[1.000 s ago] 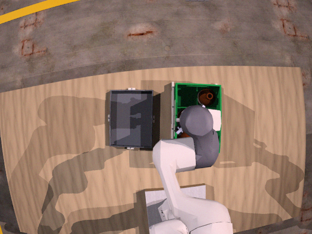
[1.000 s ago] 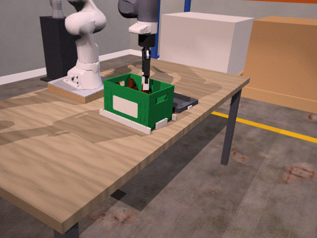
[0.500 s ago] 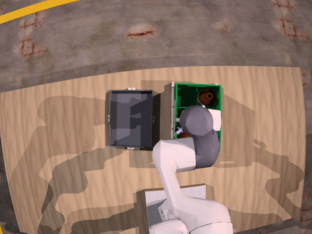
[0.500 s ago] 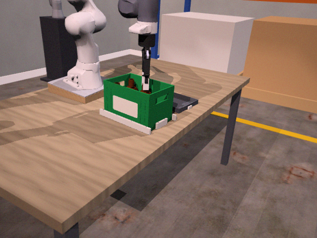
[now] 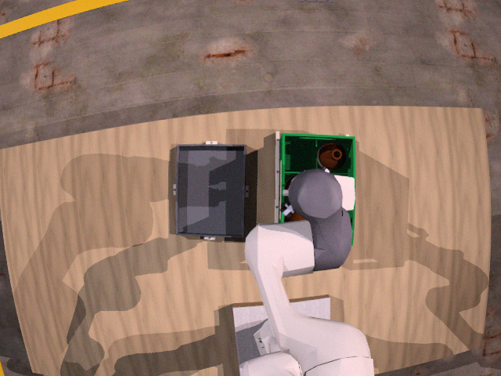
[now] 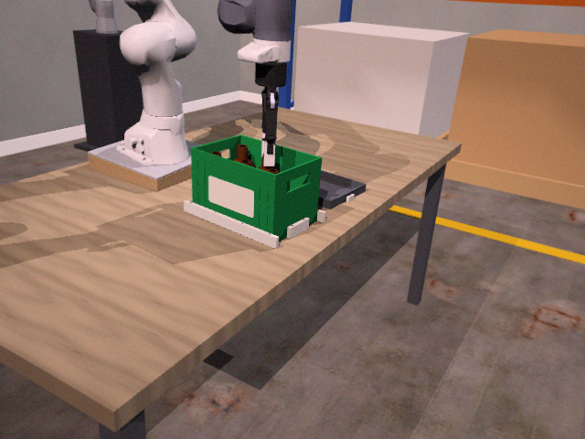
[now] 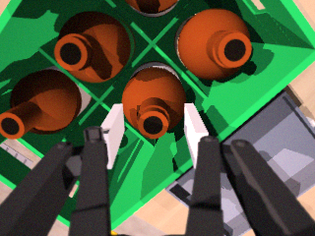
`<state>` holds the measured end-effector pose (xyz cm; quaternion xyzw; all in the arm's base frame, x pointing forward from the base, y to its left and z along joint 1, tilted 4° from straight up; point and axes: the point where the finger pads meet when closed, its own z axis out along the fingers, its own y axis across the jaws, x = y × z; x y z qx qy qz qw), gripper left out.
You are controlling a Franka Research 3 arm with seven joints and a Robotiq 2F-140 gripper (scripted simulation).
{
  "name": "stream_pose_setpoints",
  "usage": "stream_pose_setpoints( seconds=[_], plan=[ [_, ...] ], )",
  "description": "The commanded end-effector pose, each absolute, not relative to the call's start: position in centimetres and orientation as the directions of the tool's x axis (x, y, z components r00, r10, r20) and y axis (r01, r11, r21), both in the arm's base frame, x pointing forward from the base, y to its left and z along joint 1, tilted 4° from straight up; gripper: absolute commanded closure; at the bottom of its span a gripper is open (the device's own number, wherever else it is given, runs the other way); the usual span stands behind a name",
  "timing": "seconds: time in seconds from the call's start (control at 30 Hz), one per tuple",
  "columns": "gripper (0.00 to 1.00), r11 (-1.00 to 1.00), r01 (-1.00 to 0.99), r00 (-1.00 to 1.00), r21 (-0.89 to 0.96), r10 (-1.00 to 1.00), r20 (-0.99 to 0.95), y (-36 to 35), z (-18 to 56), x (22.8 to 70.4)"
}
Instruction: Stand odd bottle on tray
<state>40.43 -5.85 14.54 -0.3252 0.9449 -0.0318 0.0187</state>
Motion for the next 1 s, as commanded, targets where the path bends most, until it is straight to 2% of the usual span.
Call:
stream_pose_setpoints(
  seconds=[0.0, 0.97],
  plan=[
    [0.56, 0.785, -0.615, -0.787, -0.074, -0.617, -0.013, -6.0, 14.4, 40.4],
    [0.56, 0.785, -0.615, -0.787, -0.074, -0.617, -0.013, -5.7, 20.5, 40.0]
  ],
)
